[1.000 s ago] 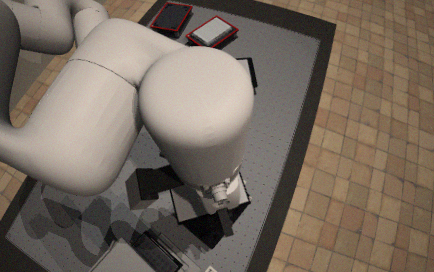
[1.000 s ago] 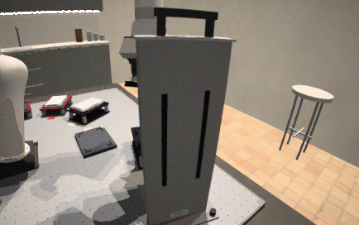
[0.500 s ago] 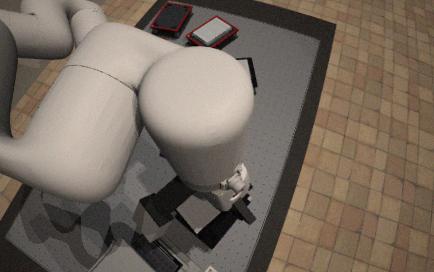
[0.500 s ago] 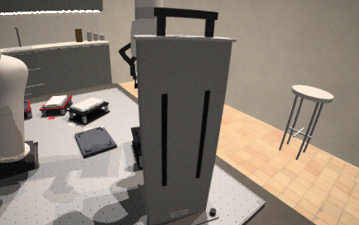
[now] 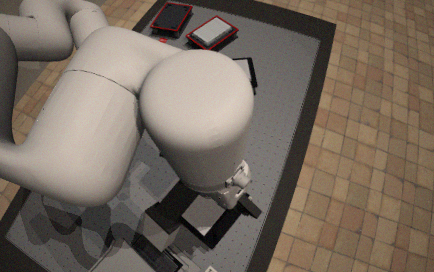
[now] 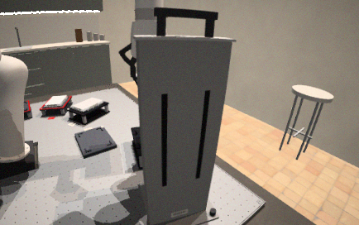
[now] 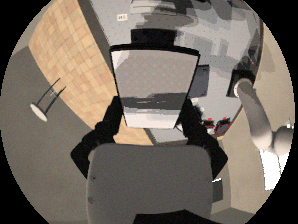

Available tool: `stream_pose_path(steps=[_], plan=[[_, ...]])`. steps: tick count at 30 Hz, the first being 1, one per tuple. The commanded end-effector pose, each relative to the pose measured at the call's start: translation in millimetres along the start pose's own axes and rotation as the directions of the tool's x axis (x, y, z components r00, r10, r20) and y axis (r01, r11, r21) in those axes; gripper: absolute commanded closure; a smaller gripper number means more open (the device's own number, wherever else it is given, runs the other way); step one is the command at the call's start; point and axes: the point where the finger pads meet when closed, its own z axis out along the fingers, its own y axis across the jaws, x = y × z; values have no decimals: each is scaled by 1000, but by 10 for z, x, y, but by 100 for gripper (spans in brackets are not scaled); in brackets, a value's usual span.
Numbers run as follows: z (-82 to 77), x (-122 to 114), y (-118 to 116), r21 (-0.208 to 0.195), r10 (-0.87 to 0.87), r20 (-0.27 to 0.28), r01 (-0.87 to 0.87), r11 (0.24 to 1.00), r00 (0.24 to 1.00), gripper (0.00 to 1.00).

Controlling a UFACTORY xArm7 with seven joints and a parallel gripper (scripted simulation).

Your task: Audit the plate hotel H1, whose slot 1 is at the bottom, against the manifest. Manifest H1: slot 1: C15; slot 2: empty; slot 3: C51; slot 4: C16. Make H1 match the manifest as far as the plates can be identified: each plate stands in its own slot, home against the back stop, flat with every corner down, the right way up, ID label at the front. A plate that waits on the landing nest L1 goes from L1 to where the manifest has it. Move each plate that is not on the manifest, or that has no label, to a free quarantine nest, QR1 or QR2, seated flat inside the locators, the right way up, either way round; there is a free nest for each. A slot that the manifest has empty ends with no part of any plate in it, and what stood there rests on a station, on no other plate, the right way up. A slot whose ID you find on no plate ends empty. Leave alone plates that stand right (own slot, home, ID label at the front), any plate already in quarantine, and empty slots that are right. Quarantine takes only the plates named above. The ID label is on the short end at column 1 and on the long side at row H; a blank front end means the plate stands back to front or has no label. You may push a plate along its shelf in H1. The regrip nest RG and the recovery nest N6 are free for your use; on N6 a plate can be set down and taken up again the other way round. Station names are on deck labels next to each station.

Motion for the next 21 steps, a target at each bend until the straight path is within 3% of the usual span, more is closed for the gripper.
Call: stream_pose_path(steps=[1, 21], plan=[[46, -1, -6, 3, 0, 0, 0, 1000, 1000, 100], [346, 0, -7, 3, 0, 0, 0, 1000, 1000, 100]])
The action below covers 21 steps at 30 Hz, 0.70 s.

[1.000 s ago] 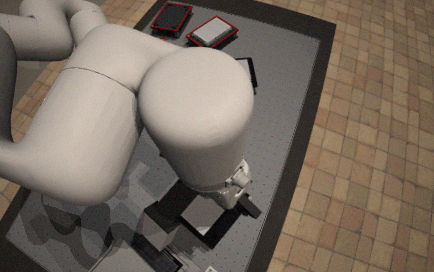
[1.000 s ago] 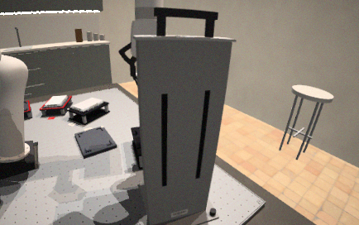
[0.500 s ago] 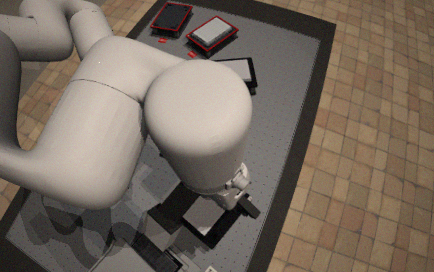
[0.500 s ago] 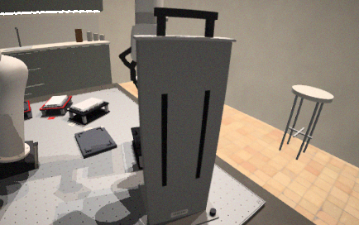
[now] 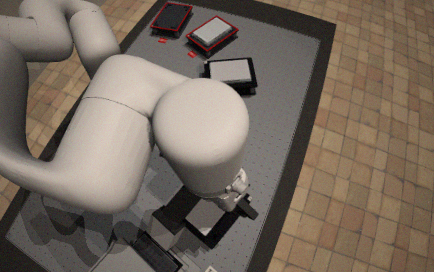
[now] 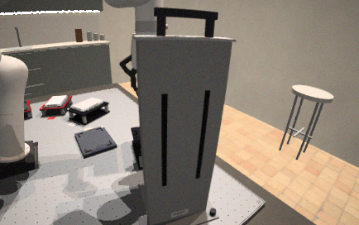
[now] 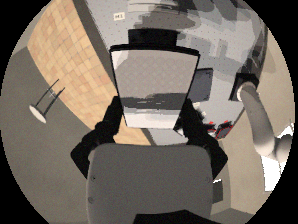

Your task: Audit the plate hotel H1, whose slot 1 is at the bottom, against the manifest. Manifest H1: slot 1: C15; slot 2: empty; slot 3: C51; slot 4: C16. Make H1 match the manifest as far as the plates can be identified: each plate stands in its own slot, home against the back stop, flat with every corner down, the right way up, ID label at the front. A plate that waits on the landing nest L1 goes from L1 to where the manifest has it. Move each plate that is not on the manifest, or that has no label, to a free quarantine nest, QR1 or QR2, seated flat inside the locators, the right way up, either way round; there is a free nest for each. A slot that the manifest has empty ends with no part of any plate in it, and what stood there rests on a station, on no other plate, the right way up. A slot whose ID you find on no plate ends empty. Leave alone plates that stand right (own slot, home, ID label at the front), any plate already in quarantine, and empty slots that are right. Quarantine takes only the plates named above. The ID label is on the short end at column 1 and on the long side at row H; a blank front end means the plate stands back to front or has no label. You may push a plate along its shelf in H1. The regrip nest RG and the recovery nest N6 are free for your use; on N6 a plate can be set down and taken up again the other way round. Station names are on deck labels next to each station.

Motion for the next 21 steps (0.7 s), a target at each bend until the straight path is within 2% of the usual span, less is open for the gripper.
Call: stream_pose_path(steps=[1, 21], plan=[[48, -1, -10, 4, 0, 0, 0, 1000, 1000, 100], [315, -1, -11, 4, 0, 0, 0, 1000, 1000, 100]])
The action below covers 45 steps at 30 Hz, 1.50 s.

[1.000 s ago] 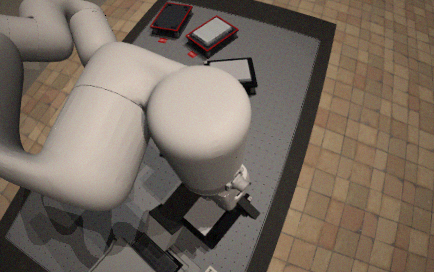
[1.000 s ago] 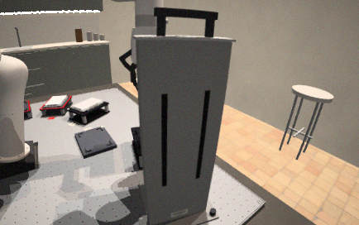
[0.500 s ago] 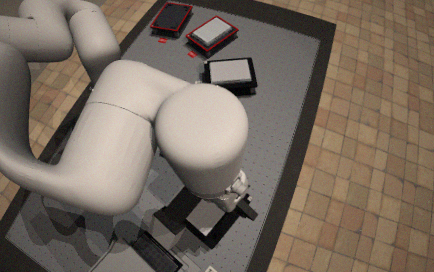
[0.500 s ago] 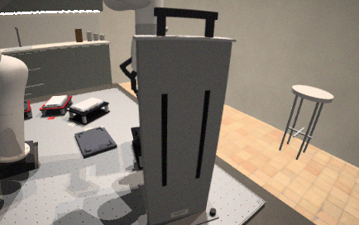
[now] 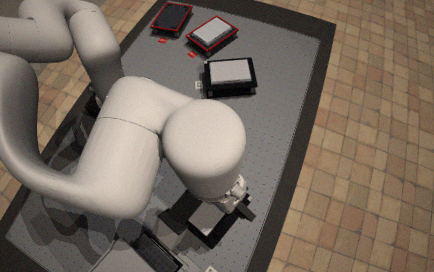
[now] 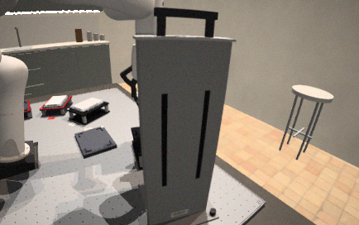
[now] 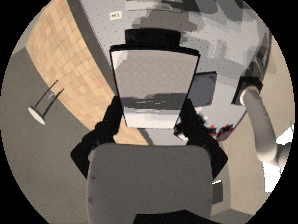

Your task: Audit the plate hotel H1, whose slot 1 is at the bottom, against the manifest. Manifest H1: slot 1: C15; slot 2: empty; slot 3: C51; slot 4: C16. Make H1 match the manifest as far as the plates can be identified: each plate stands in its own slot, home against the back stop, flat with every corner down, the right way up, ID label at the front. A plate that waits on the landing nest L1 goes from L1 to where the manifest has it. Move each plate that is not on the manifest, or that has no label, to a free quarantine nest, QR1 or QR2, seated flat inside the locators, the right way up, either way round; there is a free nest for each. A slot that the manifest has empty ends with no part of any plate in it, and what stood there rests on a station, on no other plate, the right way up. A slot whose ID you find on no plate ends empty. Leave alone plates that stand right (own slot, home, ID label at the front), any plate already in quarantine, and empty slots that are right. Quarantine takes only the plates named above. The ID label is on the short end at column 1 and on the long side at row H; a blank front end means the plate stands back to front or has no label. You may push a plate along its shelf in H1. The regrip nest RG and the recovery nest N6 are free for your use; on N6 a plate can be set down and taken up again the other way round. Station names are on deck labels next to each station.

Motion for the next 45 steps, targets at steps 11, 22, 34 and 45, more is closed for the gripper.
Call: stream_pose_path(steps=[11, 22, 34, 45], plan=[[192, -1, -14, 5, 0, 0, 0, 1000, 1000, 100], [342, -1, -15, 5, 0, 0, 0, 1000, 1000, 100], [509, -1, -16, 5, 0, 0, 0, 1000, 1000, 100], [654, -1, -16, 5, 0, 0, 0, 1000, 1000, 100]])
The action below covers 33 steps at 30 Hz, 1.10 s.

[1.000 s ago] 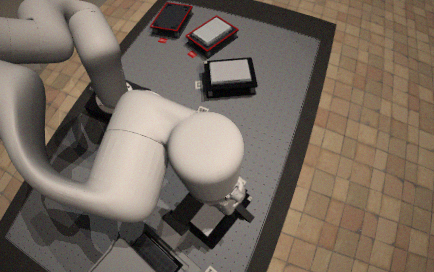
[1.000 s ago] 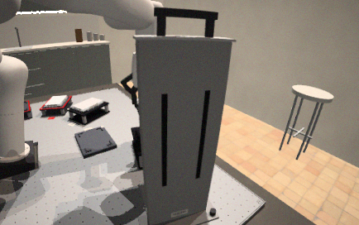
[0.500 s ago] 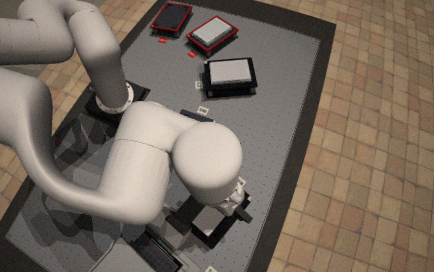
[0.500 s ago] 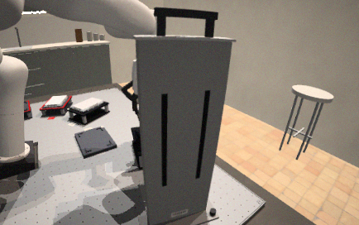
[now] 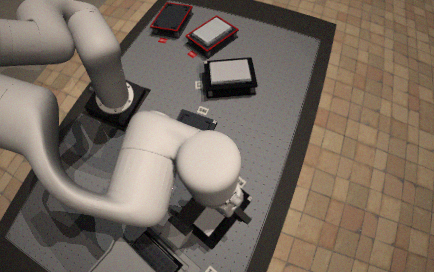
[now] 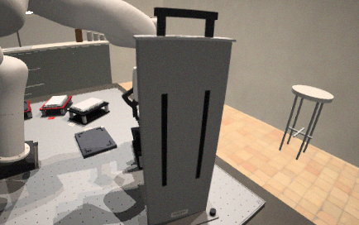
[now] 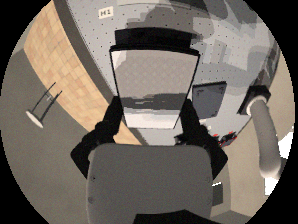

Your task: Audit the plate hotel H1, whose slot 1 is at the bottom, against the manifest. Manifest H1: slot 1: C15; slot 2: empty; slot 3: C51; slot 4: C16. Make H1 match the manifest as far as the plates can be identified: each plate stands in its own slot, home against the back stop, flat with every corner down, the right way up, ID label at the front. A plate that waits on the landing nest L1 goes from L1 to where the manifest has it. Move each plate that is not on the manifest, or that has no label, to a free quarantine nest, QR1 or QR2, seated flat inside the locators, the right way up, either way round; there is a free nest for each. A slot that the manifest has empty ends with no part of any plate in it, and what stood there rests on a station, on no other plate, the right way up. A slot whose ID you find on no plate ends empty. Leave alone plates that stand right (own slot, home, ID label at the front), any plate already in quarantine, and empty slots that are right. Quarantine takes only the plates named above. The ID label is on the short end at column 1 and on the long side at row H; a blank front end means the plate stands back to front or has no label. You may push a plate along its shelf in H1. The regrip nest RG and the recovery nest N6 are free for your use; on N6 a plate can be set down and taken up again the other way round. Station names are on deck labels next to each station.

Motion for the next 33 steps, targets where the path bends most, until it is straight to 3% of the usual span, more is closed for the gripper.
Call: stream_pose_path(steps=[1, 11, 33], plan=[[-2, 0, -15, 4, 0, 0, 0, 1000, 1000, 100], [-1, -1, -15, 4, 0, 0, 0, 1000, 1000, 100], [332, 0, -16, 4, 0, -1, 0, 1000, 1000, 100]])
